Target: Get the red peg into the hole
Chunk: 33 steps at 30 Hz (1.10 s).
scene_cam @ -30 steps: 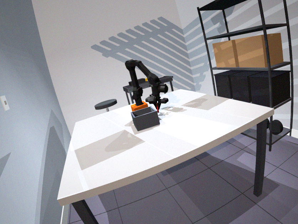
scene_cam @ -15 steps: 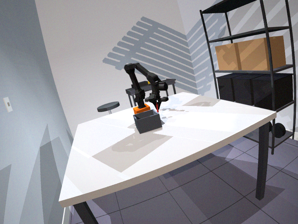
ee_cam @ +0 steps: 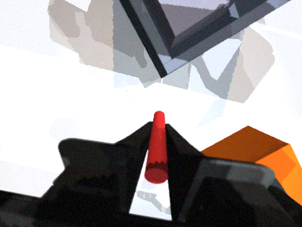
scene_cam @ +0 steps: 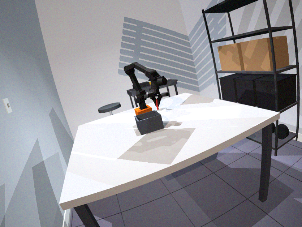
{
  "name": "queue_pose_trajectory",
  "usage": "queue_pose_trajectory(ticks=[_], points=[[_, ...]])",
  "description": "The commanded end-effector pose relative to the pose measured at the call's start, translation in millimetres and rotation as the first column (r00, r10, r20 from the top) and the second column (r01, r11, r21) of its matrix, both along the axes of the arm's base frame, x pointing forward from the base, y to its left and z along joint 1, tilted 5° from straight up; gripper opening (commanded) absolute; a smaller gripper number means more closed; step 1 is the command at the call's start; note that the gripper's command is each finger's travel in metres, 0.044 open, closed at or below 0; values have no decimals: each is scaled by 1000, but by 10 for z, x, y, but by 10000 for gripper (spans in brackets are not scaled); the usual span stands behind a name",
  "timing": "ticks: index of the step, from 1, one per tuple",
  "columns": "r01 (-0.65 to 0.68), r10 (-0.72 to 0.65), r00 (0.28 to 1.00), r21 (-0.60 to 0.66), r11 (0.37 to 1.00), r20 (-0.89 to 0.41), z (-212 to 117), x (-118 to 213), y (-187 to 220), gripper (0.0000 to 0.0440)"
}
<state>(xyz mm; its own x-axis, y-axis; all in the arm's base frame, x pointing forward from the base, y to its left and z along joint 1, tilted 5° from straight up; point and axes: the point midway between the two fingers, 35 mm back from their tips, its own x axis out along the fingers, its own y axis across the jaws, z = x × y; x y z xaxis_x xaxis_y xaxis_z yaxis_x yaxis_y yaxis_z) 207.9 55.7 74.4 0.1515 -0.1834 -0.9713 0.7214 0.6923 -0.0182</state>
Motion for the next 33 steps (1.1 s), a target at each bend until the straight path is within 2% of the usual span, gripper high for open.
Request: queue_pose_trajectory(ticks=[1,14,33], points=[[-13,13,1000,-12,1000,27,141,103,-60,0],[20,-18,997,-25,999,73,404,434,-378,0],[143,-142,983,0,990,113,384,804,-948,1]])
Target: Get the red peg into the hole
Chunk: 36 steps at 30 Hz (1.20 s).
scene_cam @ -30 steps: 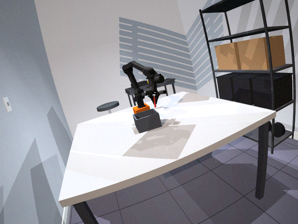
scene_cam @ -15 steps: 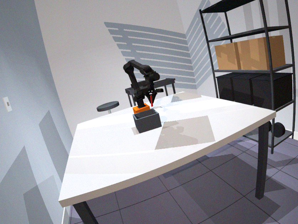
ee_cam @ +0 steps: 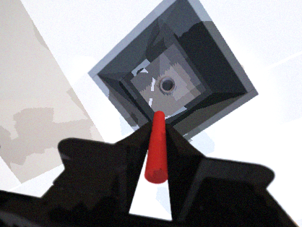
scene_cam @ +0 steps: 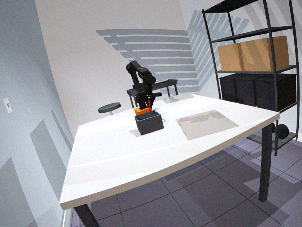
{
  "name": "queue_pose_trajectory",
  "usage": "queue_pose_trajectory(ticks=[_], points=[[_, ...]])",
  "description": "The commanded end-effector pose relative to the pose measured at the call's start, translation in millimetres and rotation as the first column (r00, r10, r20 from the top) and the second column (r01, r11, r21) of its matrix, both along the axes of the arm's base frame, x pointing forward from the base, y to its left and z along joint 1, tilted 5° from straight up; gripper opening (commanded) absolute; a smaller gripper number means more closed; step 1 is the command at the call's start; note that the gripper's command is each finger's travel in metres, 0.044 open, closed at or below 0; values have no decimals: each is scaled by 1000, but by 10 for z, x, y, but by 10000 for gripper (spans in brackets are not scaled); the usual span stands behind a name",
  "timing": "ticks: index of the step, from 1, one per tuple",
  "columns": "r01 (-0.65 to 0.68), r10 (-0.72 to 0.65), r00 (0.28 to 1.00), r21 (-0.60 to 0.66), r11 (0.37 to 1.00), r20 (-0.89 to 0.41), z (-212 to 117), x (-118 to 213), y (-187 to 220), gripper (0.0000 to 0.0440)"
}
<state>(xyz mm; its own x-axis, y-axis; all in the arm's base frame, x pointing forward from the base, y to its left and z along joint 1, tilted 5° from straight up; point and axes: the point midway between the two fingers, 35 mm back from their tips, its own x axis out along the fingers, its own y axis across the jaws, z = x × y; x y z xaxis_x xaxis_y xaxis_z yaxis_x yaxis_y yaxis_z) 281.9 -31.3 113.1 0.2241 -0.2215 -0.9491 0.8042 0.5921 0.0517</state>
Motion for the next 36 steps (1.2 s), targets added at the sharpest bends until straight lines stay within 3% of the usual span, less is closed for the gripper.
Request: queue_pose_trajectory(ticks=[1,22,29,33,36], points=[[18,-18,1000,8,1000,12,-11,81,-106,1],[78,-75,996,59,995,-41,-412,271,-428,6],[54,-49,995,55,997,-85,-557,278,-483,139],[39,-33,994,48,998,-105,-577,326,-514,154],[27,-23,995,41,999,-99,-560,410,-557,197]])
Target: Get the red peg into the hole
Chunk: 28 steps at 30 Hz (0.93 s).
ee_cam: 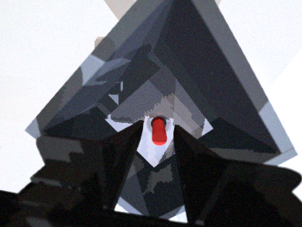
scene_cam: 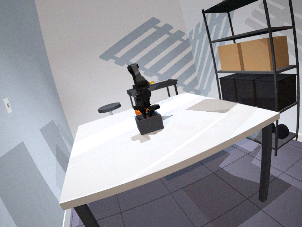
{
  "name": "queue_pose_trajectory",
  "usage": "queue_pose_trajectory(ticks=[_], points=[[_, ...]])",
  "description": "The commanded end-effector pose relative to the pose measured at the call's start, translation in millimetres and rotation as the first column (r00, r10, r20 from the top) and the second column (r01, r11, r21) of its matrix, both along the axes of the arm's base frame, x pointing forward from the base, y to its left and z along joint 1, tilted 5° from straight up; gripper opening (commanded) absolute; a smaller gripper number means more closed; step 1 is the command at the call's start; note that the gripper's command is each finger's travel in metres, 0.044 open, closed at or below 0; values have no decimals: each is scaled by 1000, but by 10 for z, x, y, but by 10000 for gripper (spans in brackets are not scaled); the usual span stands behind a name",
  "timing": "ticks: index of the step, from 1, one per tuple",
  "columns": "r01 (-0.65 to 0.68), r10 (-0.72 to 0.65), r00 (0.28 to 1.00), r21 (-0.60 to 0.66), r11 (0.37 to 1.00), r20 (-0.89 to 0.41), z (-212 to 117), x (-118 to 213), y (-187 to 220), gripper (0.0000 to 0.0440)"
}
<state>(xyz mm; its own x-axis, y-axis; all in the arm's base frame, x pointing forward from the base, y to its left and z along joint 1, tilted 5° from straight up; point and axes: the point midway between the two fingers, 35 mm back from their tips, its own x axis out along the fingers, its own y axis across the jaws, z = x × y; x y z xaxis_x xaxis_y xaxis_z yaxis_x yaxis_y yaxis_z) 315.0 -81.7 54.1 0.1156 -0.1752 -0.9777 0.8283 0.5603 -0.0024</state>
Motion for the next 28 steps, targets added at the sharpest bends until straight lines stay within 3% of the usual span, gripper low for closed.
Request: queue_pose_trajectory(ticks=[1,11,28], points=[[-17,17,1000,-14,1000,7,34,105,-67,219],[-46,47,999,-46,998,19,123,336,-247,435],[-3,20,992,-135,991,128,381,667,-613,440]])
